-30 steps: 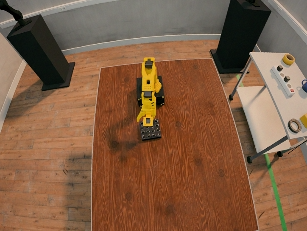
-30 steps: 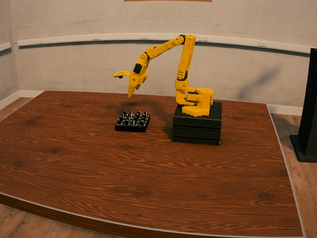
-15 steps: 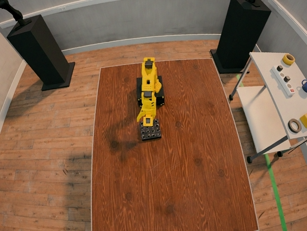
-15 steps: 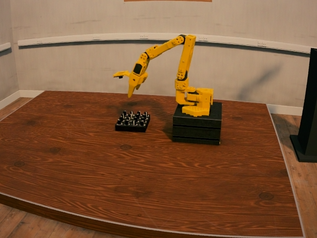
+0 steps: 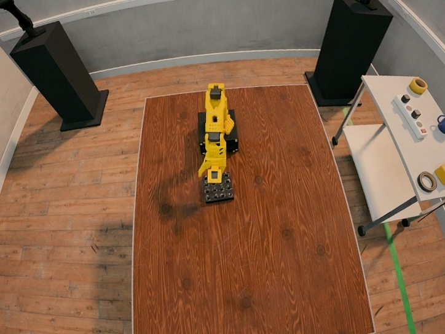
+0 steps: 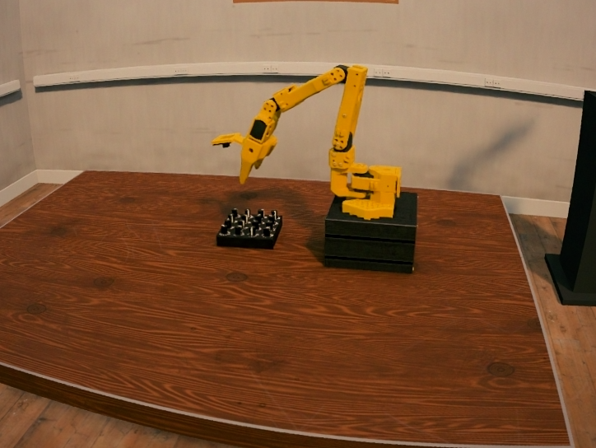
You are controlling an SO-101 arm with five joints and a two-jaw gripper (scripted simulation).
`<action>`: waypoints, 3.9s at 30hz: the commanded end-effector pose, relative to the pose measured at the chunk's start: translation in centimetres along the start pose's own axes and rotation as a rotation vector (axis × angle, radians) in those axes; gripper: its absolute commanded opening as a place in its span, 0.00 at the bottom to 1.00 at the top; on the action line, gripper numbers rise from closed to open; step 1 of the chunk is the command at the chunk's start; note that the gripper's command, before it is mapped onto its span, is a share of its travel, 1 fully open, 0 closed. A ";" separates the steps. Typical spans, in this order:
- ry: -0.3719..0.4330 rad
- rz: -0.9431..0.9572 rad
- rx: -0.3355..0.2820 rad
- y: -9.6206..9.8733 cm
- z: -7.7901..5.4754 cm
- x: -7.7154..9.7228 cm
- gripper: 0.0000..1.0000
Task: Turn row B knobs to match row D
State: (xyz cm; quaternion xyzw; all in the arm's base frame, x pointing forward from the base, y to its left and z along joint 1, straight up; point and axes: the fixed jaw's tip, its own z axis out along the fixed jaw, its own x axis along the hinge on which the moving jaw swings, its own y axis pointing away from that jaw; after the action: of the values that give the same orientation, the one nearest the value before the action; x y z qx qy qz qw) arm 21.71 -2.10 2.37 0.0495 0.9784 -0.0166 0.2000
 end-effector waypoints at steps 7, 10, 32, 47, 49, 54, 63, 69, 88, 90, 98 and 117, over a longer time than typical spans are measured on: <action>-0.035 0.019 0.004 -0.2 0.1 -1.1 0.40; -0.035 0.019 0.004 -0.2 0.1 -1.1 0.40; -0.035 0.019 0.004 -0.2 0.1 -1.1 0.40; -0.035 0.019 0.004 -0.2 0.1 -1.1 0.40; -0.035 0.019 0.004 -0.2 0.1 -1.1 0.40; -0.035 0.019 0.004 -0.2 0.1 -1.1 0.40; -0.025 0.001 0.000 0.0 0.0 -0.7 0.40; 0.042 0.001 -0.002 0.0 0.5 0.3 0.40; 0.398 0.001 -0.013 0.2 2.3 6.2 0.40; 0.405 0.001 -0.013 0.2 2.3 6.3 0.40; 0.406 0.000 -0.013 0.2 2.3 6.3 0.40; 0.405 -0.108 -0.035 0.2 2.3 6.4 0.39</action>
State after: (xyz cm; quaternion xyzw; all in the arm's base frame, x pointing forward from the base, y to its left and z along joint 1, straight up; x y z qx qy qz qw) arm 16.84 -1.47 -2.20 0.0171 0.9998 -0.0010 0.0044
